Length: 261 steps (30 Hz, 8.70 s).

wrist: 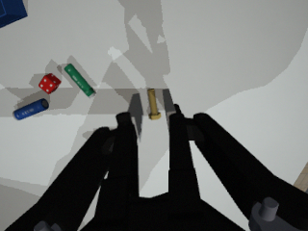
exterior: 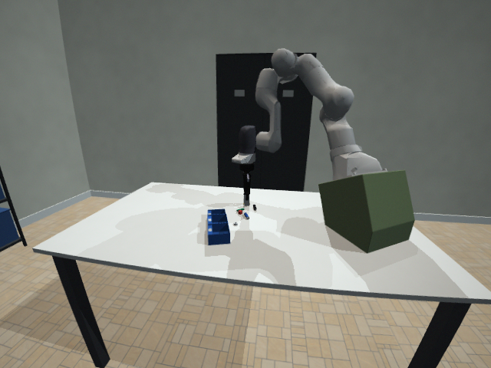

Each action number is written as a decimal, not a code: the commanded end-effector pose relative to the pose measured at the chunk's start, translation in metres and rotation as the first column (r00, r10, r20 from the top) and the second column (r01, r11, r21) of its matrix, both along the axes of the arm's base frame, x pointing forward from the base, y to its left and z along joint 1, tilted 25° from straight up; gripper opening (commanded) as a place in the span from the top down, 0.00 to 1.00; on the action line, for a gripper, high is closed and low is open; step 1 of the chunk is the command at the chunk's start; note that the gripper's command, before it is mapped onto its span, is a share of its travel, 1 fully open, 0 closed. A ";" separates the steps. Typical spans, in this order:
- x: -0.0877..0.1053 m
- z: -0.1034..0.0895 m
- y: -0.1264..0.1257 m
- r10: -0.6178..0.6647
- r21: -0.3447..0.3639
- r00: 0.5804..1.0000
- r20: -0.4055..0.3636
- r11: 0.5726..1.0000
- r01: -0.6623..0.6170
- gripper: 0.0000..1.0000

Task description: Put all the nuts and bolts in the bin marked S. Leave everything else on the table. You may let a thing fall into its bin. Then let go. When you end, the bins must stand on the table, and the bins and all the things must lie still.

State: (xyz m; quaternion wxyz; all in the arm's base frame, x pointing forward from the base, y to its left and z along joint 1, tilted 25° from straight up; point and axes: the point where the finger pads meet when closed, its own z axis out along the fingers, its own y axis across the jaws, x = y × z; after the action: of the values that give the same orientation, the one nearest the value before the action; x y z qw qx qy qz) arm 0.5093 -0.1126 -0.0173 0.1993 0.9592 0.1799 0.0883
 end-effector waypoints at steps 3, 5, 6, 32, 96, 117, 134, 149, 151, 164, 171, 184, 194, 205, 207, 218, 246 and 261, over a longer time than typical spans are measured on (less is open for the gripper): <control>0.002 0.000 0.001 -0.008 0.004 1.000 0.010 1.000 0.008 1.00; 0.002 0.000 0.001 -0.008 0.004 1.000 0.010 1.000 0.008 1.00; 0.002 0.000 0.001 -0.008 0.004 1.000 0.010 1.000 0.008 1.00; 0.002 0.000 0.001 -0.008 0.004 1.000 0.010 1.000 0.008 1.00; -0.013 0.055 0.022 -0.008 0.004 1.000 0.010 1.000 0.008 1.00; -0.013 0.055 0.022 -0.008 0.004 1.000 0.010 1.000 0.008 1.00; -0.013 0.055 0.022 -0.008 0.004 1.000 0.010 1.000 0.008 1.00; -0.013 0.055 0.022 -0.008 0.004 1.000 0.010 1.000 0.008 1.00; -0.013 0.055 0.022 -0.008 0.004 1.000 0.010 1.000 0.008 1.00; -0.013 0.055 0.022 -0.008 0.004 1.000 0.010 1.000 0.008 1.00; -0.015 0.061 0.025 -0.008 0.004 1.000 0.010 1.000 0.008 1.00; -0.011 0.057 0.042 -0.008 0.004 1.000 0.010 1.000 0.008 1.00; -0.002 0.043 0.087 -0.008 0.004 1.000 0.010 1.000 0.008 1.00; 0.011 0.022 0.148 -0.008 0.004 1.000 0.010 1.000 0.008 1.00; 0.012 0.020 0.154 -0.008 0.004 1.000 0.010 1.000 0.008 1.00; 0.024 0.002 0.210 -0.008 0.004 1.000 0.010 1.000 0.008 1.00; 0.041 -0.025 0.292 0.499 -0.075 0.845 -0.194 0.851 -0.520 1.00; 0.041 -0.025 0.291 0.650 -0.084 0.707 -0.279 0.717 -0.692 1.00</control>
State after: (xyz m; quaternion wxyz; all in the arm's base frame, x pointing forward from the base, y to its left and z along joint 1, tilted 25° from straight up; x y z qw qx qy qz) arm 0.5502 0.1806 -0.0421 0.2169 0.8437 0.4889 0.0464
